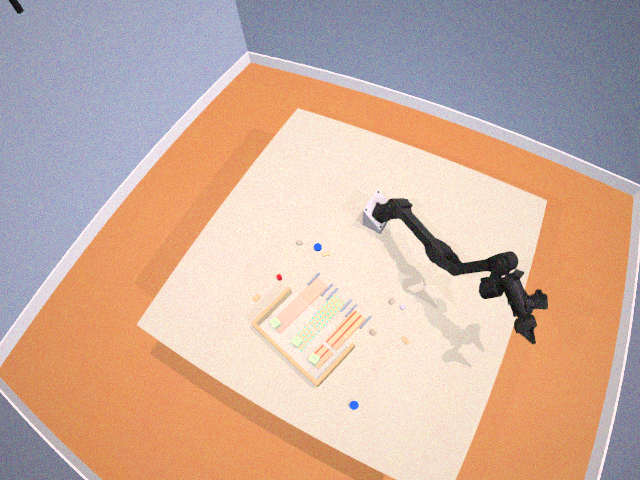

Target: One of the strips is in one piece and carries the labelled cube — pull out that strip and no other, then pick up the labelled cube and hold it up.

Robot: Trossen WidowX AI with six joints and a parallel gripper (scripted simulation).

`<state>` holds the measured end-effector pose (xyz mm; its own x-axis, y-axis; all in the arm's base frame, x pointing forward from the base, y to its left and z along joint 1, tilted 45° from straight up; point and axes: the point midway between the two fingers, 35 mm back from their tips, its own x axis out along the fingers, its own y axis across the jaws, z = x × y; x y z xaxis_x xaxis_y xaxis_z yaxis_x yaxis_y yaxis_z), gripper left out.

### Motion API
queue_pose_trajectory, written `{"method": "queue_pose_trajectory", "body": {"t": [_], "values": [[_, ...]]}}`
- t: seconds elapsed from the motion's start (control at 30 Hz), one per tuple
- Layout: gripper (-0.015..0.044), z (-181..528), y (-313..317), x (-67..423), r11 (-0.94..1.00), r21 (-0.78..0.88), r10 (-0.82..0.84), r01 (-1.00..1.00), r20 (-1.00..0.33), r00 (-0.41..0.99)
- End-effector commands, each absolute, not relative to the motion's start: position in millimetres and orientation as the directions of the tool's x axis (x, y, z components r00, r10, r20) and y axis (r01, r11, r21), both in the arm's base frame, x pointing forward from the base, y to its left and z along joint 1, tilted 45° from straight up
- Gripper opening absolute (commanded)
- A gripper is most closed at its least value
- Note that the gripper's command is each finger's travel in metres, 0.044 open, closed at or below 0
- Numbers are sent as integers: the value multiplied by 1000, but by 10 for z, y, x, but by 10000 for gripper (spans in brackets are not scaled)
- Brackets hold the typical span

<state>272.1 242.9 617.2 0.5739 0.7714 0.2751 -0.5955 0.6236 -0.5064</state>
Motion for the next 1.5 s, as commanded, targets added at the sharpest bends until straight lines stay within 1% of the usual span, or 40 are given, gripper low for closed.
{"method": "queue_pose_trajectory", "body": {"t": [0.0, 0.07, 0.17, 0.23, 0.37, 0.5, 0.63, 0.77, 0.9, 1.0, 1.13, 1.3, 1.47], "values": [[400, 6186, 2424, 2707, 624, -512, 771, -590, 281, 572], [400, 6297, 2388, 2593, 630, -556, 766, -542, 329, 553], [400, 6583, 2270, 2239, 665, -612, 738, -429, 448, 504], [400, 6764, 2159, 1986, 696, -625, 710, -354, 526, 467], [400, 7017, 1928, 1591, 752, -614, 652, -238, 641, 405], [400, 7253, 1579, 1154, 822, -557, 561, -114, 760, 330], [400, 7423, 1137, 746, 890, -456, 442, -6, 859, 256], [400, 7486, 679, 419, 943, -331, 319, 35, 928, 194], [400, 7480, 219, 191, 978, -203, 193, 55, 969, 153], [400, 7462, 0, 112, 988, -143, 133, 66, 981, 140], [400, 7373, -600, -31, 993, 19, -34, 119, 991, 126], [400, 7161, -1299, -73, 965, 201, -226, 169, 963, 144], [400, 6857, -1933, 25, 916, 354, -388, 189, 901, 194]]}}
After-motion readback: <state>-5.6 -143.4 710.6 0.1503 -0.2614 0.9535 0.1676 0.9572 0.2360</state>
